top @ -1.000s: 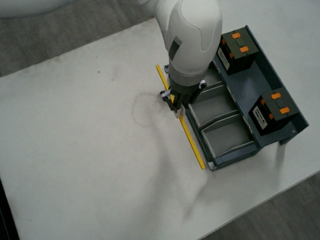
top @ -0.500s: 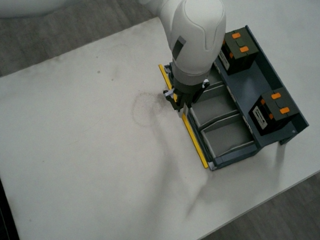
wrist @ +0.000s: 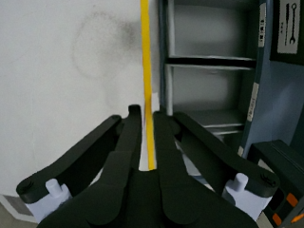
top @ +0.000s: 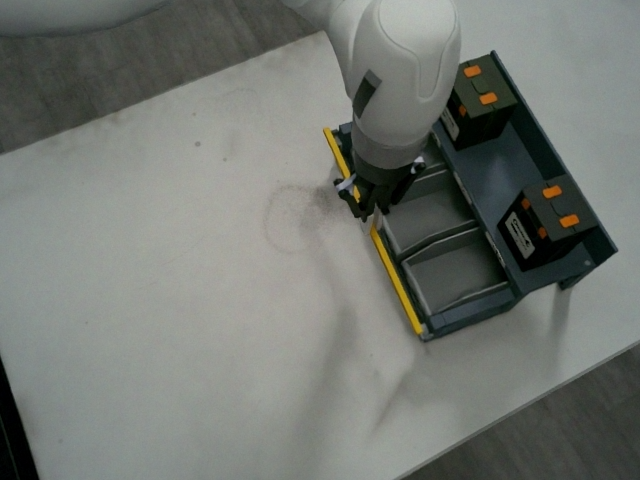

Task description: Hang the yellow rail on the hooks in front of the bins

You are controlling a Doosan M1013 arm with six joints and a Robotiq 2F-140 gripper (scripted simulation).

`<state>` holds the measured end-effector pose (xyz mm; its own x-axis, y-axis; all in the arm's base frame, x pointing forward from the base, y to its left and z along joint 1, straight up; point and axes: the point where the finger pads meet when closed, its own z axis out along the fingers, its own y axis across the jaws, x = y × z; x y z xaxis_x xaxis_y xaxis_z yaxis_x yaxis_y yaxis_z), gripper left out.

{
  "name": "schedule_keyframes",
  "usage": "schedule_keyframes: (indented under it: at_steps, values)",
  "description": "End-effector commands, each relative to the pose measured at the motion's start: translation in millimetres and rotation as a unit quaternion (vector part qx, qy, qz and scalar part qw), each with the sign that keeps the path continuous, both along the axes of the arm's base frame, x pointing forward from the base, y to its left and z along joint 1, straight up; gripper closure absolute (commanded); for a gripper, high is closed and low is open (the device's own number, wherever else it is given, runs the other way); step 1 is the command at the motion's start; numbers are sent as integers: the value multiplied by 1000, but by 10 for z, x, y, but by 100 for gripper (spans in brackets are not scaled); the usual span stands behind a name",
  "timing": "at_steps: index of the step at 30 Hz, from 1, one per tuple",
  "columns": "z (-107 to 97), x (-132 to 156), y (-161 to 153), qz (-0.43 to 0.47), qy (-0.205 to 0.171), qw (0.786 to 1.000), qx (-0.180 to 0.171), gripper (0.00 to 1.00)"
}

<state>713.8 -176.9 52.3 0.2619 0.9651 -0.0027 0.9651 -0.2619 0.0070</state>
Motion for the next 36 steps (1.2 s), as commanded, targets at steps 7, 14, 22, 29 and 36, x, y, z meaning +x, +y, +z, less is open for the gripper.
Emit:
schedule_keyframes:
  at_steps: [7, 14, 22, 29, 36]
  values:
    - [-26, 29, -6, -1, 3, 1000, 3, 90]
    - [-63, 157, -43, -1, 2, 1000, 2, 90]
    - [-77, 189, -52, -1, 3, 1000, 3, 90]
    - [-82, 184, -54, 0, 2, 1000, 1, 90]
    - [-118, 183, -53, -1, 3, 1000, 3, 90]
